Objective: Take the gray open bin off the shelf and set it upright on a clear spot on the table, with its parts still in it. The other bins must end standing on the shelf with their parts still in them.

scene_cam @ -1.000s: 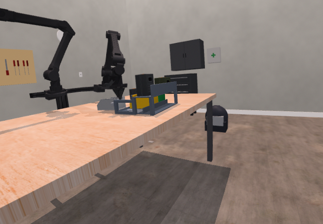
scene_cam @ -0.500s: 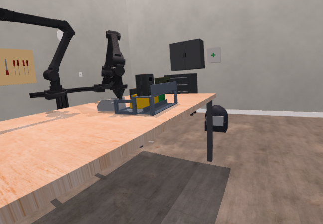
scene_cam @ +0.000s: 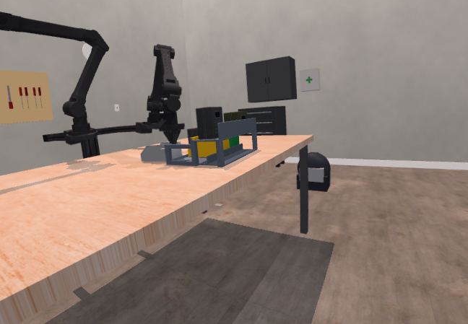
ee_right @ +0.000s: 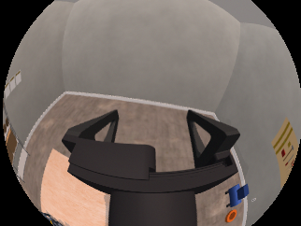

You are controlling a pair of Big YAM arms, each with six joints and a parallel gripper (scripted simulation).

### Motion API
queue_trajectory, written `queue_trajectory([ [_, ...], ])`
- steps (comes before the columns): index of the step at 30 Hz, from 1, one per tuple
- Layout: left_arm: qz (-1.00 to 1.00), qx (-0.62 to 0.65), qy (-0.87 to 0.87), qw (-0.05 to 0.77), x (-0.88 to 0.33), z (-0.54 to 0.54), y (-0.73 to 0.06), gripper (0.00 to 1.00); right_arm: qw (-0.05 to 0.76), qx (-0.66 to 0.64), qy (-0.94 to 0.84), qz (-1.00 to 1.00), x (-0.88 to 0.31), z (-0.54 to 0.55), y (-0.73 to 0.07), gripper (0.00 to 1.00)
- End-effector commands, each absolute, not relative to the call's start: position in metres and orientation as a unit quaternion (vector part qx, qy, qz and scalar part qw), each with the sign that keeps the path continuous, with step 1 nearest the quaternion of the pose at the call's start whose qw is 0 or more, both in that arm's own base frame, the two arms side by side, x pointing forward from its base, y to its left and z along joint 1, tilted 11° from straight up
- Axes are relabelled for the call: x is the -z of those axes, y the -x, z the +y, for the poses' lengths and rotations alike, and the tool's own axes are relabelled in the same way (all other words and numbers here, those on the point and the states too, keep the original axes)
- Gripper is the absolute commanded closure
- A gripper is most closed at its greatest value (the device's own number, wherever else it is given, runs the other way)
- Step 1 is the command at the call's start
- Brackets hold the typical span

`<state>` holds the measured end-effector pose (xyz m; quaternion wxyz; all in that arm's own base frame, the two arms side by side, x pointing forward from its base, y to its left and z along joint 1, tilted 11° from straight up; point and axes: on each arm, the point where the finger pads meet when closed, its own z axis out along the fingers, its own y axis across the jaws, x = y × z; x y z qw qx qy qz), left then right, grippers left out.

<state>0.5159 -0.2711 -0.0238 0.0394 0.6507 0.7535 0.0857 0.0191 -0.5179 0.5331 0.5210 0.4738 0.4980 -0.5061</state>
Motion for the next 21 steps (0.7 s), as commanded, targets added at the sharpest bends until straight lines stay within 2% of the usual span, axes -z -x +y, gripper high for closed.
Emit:
queue_trajectory([
  [1, 0.749, -0.085, -0.655, 0.052, 0.0144, -0.2746, -0.5245, 1.0, 0.527, 0.514, -0.472, 0.484, -0.5438, -0.5113, -0.0122, 0.0],
  [21, 0.75, -0.084, -0.655, 0.047, 0.0155, -0.2724, -0.5242, 1.0, 0.527, 0.514, -0.472, 0.484, -0.5438, -0.5113, -0.0122, 0.0],
])
